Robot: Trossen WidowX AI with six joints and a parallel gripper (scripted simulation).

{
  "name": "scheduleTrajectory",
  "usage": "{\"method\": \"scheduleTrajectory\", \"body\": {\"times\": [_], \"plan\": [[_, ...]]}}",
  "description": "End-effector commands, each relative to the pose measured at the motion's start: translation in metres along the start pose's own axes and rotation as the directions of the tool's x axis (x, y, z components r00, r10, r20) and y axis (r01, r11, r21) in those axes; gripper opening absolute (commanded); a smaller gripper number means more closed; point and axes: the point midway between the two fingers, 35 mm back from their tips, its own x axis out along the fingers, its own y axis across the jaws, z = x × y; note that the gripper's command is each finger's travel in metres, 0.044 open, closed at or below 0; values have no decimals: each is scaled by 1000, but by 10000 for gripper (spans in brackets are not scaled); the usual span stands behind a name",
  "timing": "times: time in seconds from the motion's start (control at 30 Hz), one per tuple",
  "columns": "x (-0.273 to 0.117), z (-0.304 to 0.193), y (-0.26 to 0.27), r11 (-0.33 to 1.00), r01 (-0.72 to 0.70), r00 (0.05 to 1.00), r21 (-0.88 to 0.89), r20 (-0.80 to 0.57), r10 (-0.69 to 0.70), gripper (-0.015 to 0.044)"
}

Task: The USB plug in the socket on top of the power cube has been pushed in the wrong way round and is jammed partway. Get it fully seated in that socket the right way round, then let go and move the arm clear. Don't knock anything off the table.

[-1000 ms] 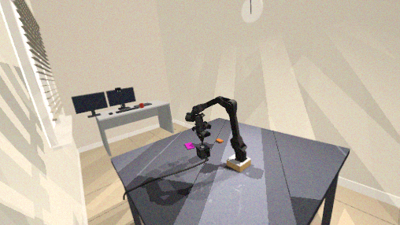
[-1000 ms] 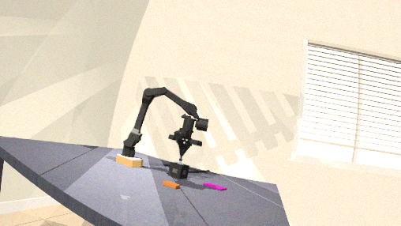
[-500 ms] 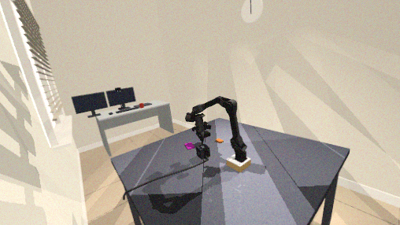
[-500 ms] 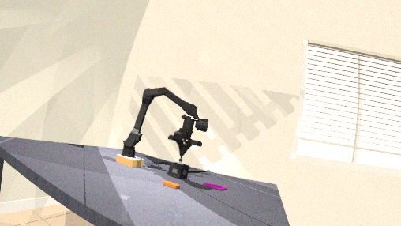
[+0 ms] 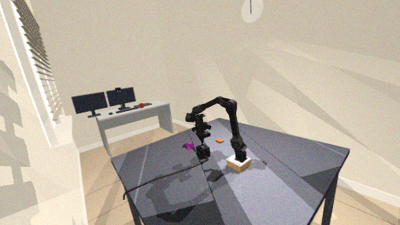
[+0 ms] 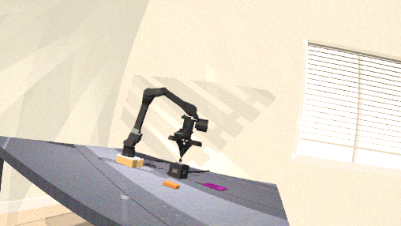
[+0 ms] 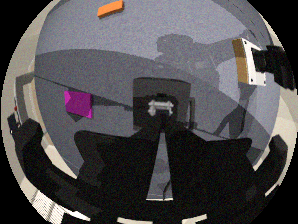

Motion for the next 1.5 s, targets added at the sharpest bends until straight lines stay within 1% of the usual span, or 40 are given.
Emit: {"method": "scheduleTrajectory", "body": {"times": [0.0, 1.47], "plan": [[1, 1, 1, 1000, -4, 1000, -4, 5, 4, 0], [6, 0, 1, 1000, -4, 1000, -4, 5, 4, 0]]}}
